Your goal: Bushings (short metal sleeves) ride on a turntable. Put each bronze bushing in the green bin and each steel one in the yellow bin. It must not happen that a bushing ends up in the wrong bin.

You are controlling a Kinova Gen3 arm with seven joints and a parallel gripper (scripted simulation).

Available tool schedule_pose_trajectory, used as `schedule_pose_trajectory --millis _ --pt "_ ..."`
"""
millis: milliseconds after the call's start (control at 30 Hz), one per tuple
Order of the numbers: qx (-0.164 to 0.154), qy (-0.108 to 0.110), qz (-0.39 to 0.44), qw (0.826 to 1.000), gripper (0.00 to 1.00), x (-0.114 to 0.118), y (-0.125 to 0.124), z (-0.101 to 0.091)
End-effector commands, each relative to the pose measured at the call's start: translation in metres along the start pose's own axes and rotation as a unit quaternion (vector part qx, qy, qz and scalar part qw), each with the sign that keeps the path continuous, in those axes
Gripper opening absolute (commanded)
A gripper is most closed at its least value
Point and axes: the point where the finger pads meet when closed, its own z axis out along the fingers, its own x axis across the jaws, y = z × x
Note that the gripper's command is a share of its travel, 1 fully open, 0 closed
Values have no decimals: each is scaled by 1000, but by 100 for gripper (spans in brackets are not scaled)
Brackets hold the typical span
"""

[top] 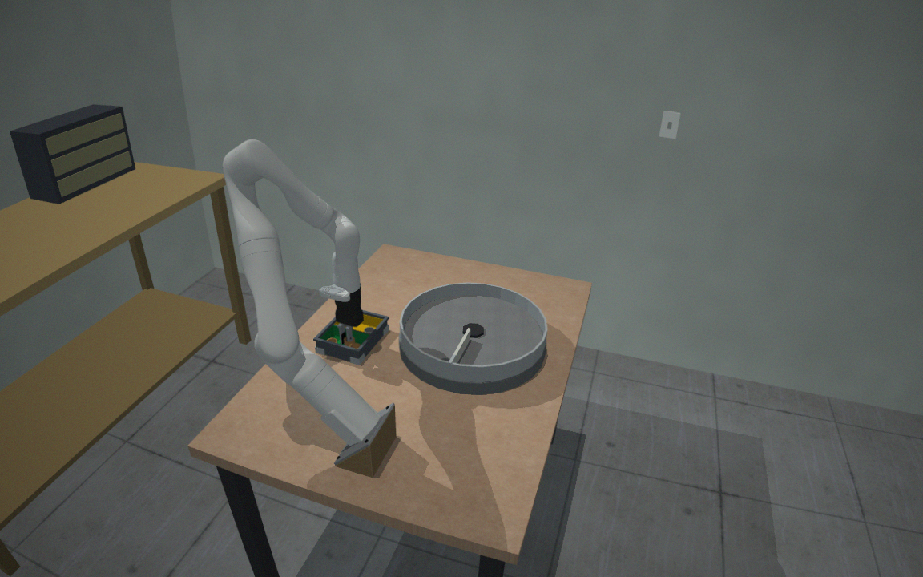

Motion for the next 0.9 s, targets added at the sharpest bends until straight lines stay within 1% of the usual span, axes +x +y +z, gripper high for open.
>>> schedule_pose_trajectory --millis 0,233,467,867 --pt "-1 0 0 1000 42 0 0 0" --pt "-1 0 0 1000 42 0 0 0" --pt "-1 0 0 1000 42 0 0 -5" --pt "-1 0 0 1000 42 0 0 -8"
